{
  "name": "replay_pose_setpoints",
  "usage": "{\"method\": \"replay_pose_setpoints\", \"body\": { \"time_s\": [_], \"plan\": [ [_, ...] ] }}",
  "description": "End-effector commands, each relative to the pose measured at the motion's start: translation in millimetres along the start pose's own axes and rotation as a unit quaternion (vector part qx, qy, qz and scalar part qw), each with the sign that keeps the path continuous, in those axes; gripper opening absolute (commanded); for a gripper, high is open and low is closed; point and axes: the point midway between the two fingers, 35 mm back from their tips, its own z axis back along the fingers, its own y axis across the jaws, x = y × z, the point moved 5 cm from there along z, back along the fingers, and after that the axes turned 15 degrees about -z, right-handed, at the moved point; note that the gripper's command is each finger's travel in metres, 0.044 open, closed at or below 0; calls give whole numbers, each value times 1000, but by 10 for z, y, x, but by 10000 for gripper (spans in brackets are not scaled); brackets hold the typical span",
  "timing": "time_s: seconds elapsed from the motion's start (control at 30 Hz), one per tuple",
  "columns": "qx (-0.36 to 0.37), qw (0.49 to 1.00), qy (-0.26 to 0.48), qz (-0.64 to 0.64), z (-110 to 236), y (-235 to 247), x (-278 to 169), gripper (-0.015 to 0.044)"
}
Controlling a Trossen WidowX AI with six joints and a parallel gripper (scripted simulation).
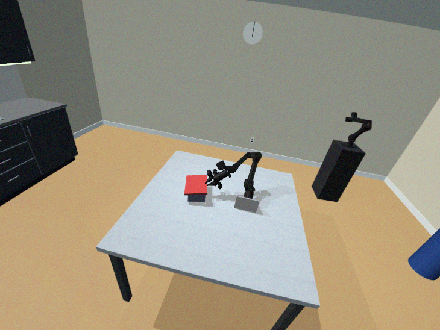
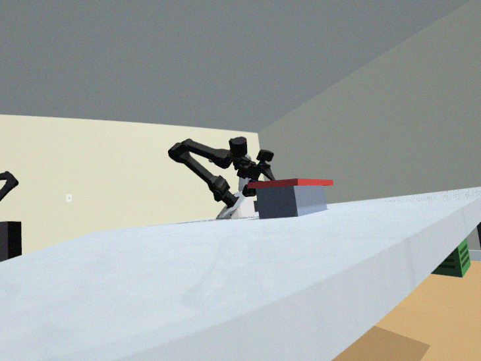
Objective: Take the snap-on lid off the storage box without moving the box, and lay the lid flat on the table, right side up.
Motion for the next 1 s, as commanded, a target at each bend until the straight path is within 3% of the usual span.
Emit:
{"method": "replay_pose_setpoints", "body": {
  "time_s": [0.0,0.97],
  "plan": [
    [-1,1000,0,1,20,23,-5,0],
    [-1,1000,1,0,192,362,-96,0]
  ]
}}
